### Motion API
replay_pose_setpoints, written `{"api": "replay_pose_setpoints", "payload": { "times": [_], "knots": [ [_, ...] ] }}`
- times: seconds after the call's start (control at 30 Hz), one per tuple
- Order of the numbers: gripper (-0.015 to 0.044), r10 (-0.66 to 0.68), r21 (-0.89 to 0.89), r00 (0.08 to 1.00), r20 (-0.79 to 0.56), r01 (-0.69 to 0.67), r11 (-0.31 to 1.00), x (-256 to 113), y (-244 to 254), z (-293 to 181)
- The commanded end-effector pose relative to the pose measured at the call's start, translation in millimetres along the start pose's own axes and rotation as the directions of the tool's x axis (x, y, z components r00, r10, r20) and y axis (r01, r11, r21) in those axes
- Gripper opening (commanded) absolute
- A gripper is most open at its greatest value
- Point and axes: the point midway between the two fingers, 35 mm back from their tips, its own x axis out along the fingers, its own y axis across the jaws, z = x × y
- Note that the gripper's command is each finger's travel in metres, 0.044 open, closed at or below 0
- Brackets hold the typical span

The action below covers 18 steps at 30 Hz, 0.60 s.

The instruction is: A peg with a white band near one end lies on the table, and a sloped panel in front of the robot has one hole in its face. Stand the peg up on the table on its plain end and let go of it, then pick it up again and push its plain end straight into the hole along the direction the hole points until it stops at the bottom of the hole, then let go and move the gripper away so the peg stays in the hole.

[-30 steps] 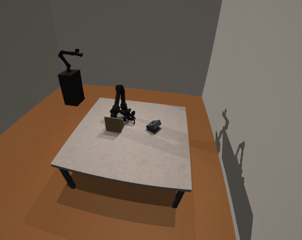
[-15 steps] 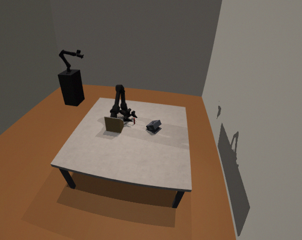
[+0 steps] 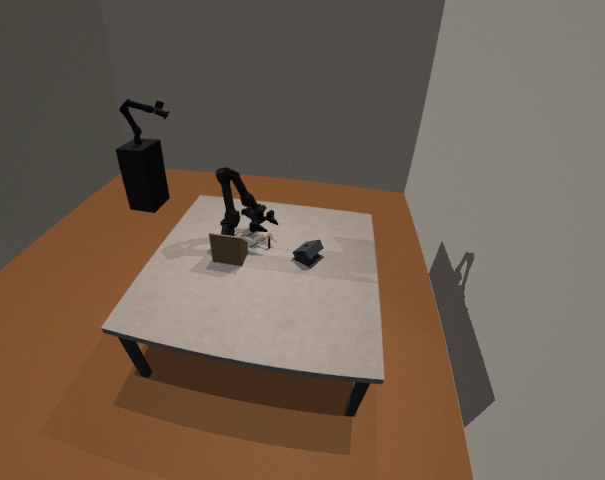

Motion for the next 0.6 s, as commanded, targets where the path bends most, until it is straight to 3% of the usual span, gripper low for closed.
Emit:
{"api": "replay_pose_setpoints", "payload": {
  "times": [0.0,0.3,0.57],
  "knots": [
    [0.044,0.002,-0.004,1.0,-0.004,-0.002,1.0,-3.7,-0.7,27.1],
    [0.044,0.041,-0.014,0.999,0.021,-0.041,0.999,-18.4,-15.3,86.0],
    [0.044,-0.029,-0.122,0.998,-0.06,0.021,0.992,-12.3,-19.3,76.8]
  ]
}}
